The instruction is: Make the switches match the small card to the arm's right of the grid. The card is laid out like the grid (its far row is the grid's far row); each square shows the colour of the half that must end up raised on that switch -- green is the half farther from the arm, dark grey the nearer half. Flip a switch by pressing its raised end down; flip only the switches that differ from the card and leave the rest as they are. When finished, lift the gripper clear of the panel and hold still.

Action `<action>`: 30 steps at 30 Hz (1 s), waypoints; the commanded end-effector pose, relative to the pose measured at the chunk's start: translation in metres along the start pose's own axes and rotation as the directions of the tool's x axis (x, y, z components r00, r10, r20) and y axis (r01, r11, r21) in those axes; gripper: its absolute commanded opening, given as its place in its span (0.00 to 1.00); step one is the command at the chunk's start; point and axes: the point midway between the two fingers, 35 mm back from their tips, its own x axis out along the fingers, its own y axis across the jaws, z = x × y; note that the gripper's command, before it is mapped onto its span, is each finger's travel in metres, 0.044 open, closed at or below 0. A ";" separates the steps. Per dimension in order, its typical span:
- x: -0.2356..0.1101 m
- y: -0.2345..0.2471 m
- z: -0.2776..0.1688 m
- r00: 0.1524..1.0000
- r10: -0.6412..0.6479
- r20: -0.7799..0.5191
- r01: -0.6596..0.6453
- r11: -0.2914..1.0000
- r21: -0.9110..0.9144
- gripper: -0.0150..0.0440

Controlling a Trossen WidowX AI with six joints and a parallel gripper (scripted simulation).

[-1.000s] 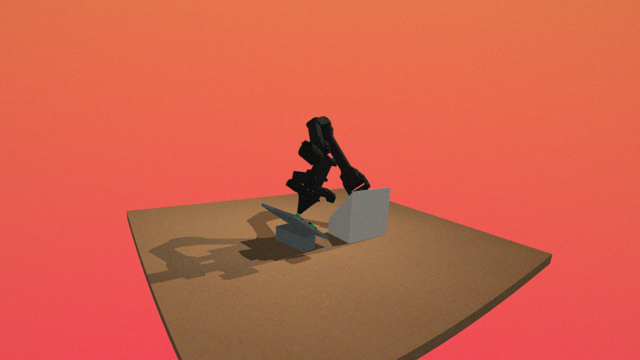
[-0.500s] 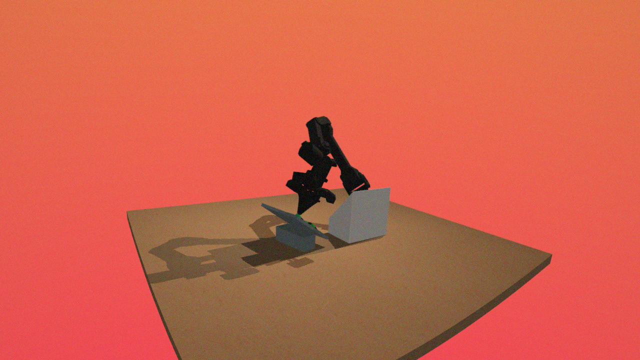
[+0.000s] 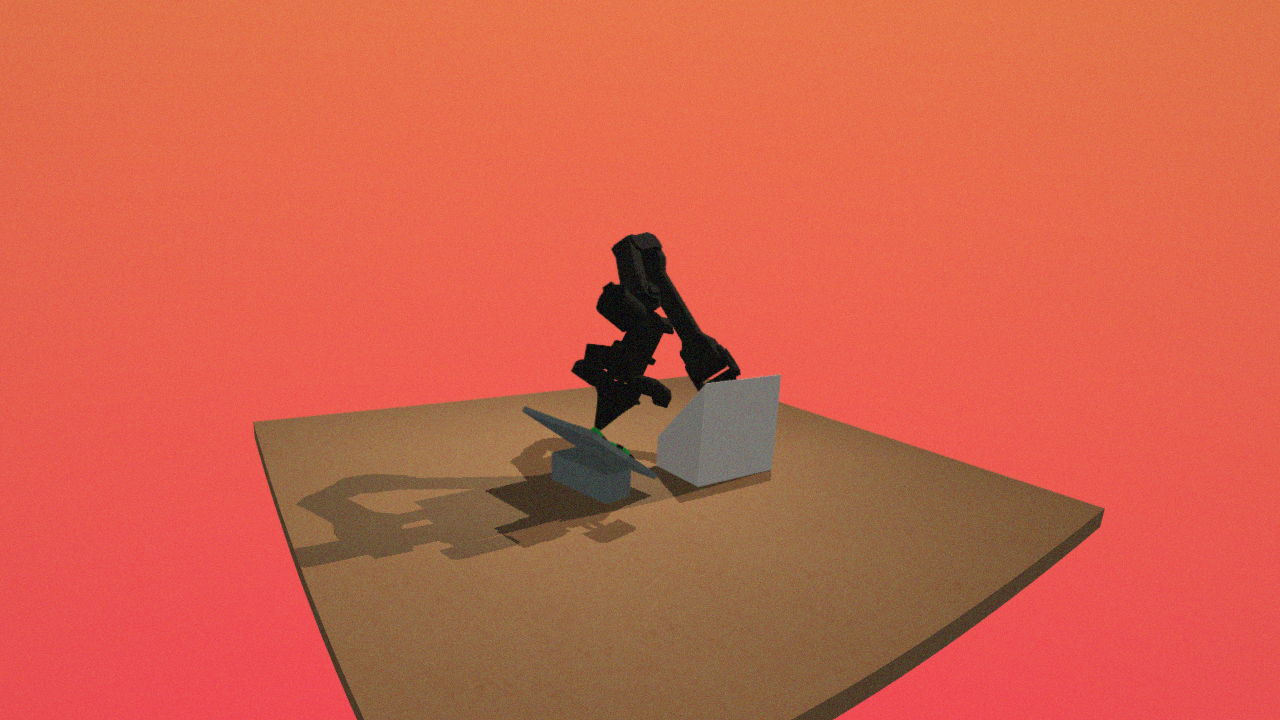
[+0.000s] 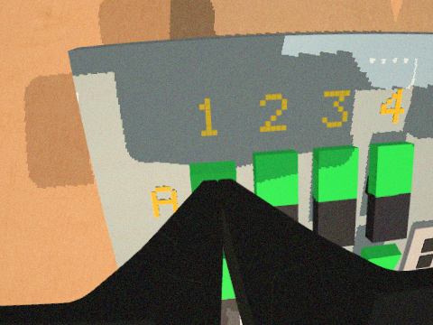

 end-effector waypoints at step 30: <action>0.005 0.001 0.000 1.000 0.004 0.000 -0.004 1.000 -0.004 0.25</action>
